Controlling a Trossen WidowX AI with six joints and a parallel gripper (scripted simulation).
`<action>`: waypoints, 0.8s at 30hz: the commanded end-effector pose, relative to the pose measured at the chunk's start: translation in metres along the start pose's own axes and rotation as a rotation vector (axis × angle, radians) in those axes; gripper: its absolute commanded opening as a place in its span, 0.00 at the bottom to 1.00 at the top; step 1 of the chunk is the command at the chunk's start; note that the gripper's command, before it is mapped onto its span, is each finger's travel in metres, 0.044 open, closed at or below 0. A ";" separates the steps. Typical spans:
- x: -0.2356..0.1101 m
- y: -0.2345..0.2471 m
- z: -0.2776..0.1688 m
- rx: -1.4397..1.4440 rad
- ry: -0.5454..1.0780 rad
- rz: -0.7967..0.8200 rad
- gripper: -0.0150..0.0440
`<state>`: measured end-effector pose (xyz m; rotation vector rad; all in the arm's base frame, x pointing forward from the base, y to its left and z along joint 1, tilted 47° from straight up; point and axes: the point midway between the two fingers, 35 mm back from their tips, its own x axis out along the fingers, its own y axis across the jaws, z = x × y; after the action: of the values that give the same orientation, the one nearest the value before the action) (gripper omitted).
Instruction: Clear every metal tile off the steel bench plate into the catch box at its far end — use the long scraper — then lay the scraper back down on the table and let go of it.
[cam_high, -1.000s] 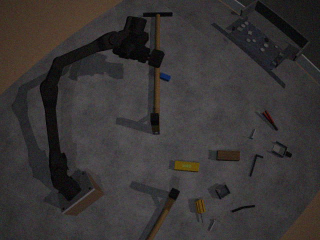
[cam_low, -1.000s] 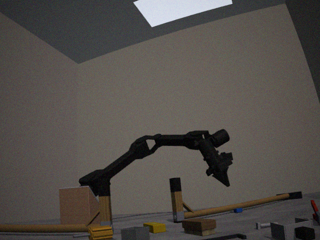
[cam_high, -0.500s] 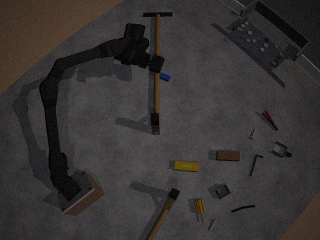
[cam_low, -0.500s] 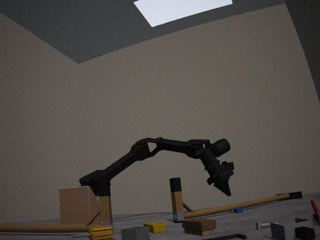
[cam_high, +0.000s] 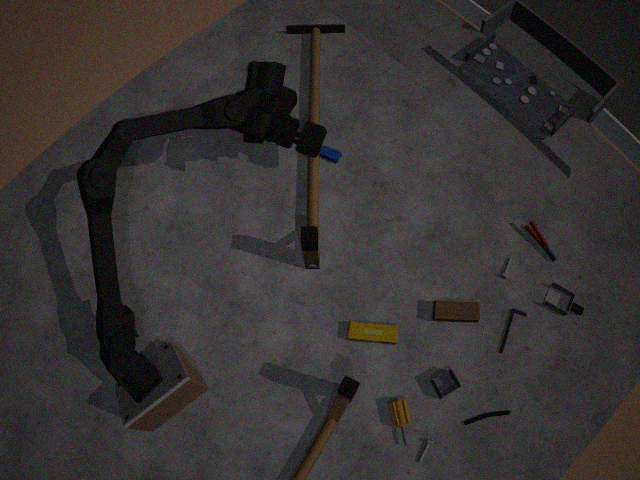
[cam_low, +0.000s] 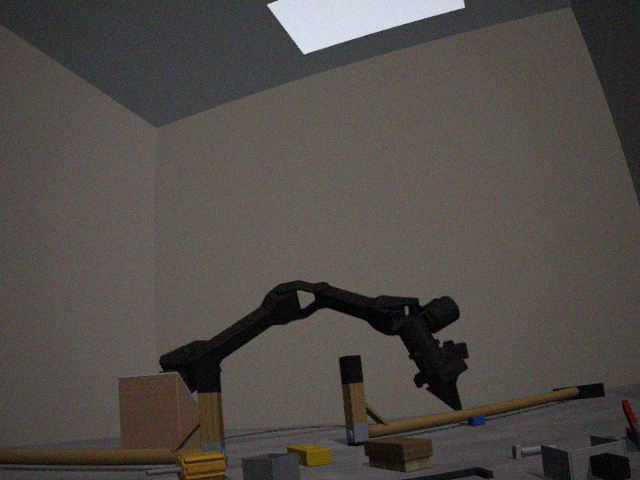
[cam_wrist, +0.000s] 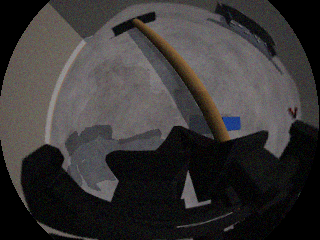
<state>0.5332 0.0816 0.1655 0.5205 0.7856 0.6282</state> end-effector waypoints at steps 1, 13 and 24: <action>0.008 0.000 -0.007 0.008 -0.002 -0.003 0.25; 0.013 -0.006 -0.006 0.008 -0.003 -0.003 0.25; 0.016 -0.015 0.000 0.008 -0.002 -0.003 0.25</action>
<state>0.5429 0.0847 0.1480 0.5305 0.7920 0.6174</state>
